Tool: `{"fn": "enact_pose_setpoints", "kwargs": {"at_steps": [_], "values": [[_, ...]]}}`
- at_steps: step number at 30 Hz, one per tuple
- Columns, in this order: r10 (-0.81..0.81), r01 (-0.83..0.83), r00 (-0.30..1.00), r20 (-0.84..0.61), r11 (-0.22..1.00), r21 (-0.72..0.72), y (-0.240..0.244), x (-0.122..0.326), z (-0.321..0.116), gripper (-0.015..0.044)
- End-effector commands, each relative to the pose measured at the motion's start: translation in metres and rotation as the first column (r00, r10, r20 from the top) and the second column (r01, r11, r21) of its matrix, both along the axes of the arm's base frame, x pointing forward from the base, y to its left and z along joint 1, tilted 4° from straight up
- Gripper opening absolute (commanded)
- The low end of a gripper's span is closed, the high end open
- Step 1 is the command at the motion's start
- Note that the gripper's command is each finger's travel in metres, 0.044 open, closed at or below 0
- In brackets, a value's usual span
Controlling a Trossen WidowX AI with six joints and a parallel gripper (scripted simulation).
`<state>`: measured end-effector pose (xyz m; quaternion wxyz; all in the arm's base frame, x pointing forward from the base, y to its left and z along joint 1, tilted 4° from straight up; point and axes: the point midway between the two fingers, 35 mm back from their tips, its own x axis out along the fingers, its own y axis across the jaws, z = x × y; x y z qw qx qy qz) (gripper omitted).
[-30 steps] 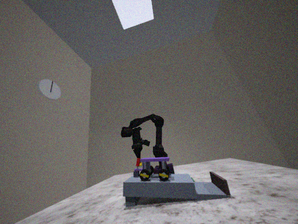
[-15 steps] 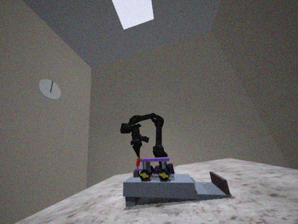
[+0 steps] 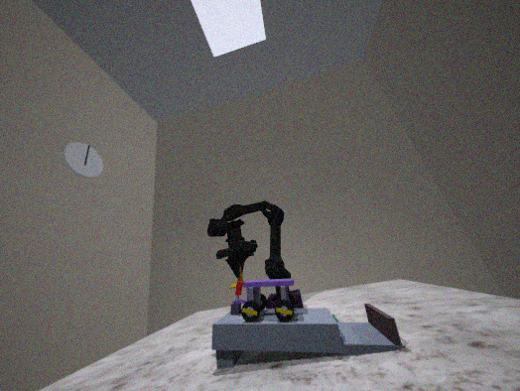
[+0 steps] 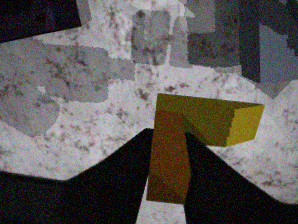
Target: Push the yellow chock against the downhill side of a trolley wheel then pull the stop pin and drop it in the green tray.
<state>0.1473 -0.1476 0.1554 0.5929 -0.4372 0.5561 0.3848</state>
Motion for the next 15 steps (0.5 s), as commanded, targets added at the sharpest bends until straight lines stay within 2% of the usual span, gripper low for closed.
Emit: {"fn": "enact_pose_setpoints", "kwargs": {"at_steps": [1,15], "values": [[-0.140,0.140,0.990,0.001,0.990,0.012,0.0002,-0.0001,0.0004,0.0000],[-0.539,0.538,0.843,-0.001,0.842,0.049,0.0001,0.0000,0.0004,0.0000]]}}
